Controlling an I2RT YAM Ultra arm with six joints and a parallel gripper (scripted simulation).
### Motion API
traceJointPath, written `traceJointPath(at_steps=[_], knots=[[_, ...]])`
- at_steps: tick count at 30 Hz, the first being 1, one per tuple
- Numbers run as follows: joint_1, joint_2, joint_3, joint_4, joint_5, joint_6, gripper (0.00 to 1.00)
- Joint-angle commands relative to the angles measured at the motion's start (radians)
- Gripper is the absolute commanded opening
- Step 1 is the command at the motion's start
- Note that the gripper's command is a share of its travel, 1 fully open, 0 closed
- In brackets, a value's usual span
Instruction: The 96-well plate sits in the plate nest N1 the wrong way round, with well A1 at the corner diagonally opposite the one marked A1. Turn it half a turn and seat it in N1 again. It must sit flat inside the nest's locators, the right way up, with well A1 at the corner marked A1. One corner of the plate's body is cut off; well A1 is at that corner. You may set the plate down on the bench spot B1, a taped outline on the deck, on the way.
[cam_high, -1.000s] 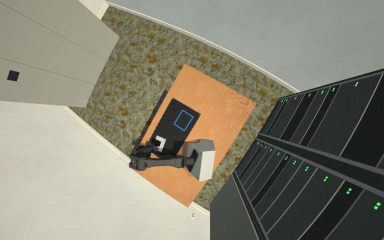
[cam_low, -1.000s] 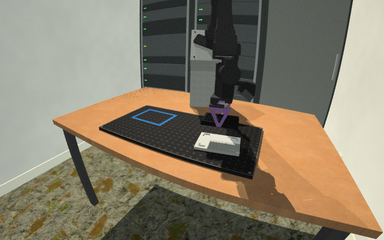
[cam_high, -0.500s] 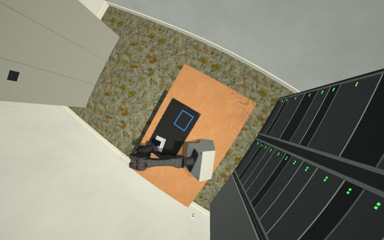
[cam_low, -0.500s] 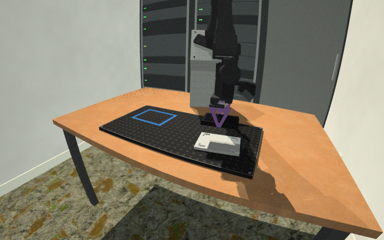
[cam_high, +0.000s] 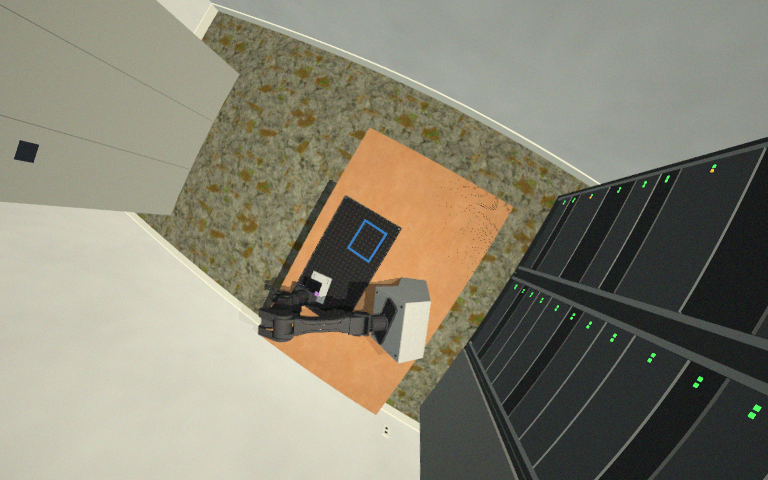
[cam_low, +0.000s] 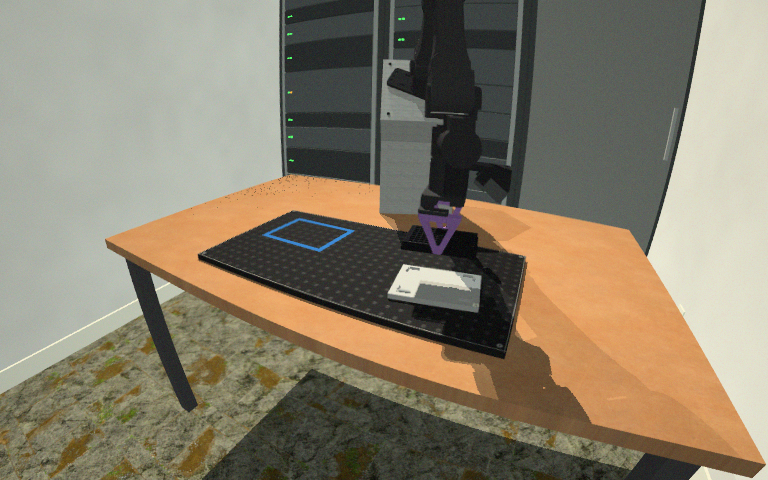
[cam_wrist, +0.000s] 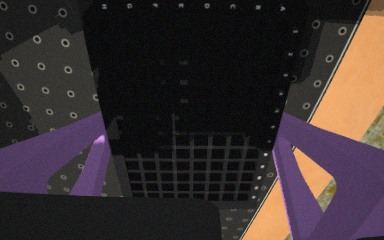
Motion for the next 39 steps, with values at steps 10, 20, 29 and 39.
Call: traceJointPath(at_steps=[10,20,29,39], knots=[[0.014,-0.010,0.022,-0.013,-0.005,0.001,0.00],[0.015,0.035,0.034,0.029,-0.003,0.003,0.00],[0.004,0.076,0.057,0.047,-0.007,0.001,0.00],[-0.005,0.134,0.088,0.074,-0.009,-0.003,0.00]])
